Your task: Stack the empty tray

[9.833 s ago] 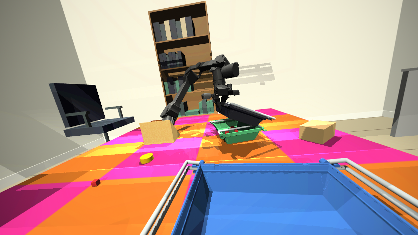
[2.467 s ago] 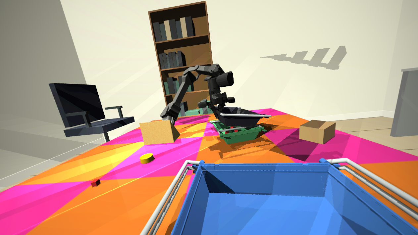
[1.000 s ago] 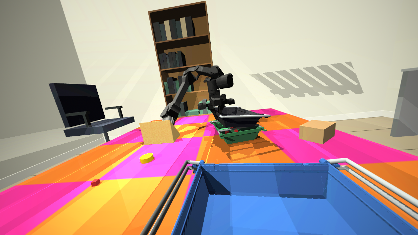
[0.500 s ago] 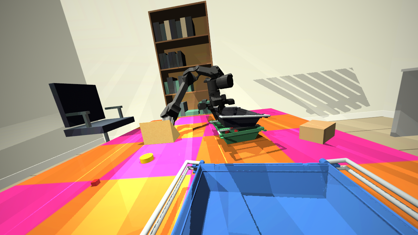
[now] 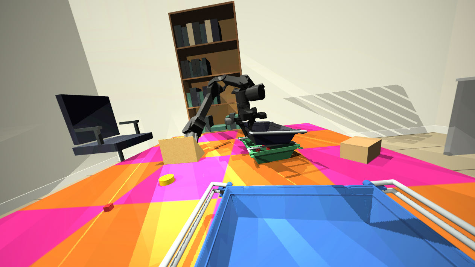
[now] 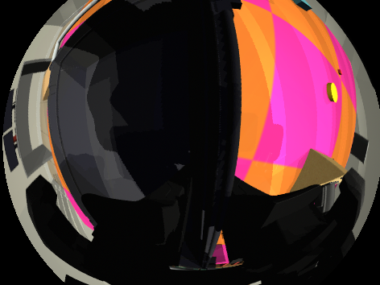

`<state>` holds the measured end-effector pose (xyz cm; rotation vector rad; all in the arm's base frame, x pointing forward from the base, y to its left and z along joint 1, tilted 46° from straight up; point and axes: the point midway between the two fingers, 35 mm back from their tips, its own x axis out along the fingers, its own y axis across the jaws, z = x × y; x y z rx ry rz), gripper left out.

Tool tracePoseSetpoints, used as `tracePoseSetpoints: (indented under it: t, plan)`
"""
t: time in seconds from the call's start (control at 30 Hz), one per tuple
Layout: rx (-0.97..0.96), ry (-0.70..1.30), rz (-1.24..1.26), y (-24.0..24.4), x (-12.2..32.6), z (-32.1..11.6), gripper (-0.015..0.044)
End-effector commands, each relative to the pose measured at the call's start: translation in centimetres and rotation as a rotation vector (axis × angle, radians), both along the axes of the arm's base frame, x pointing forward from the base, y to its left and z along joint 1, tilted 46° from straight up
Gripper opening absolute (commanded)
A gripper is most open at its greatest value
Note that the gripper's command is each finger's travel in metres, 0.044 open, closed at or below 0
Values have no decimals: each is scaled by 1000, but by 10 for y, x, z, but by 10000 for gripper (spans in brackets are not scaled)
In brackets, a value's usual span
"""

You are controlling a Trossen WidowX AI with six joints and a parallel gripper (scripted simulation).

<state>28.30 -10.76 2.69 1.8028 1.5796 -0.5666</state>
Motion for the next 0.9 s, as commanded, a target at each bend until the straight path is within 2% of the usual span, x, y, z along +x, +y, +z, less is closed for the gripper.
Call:
tracePoseSetpoints:
  t: [0.0,0.53,0.87]
  plan:
    - [2,17,27,7,-2,-2,0]
    - [0,1,1,1,0,0,0]
    - [2,17,27,15,-3,-7,0]
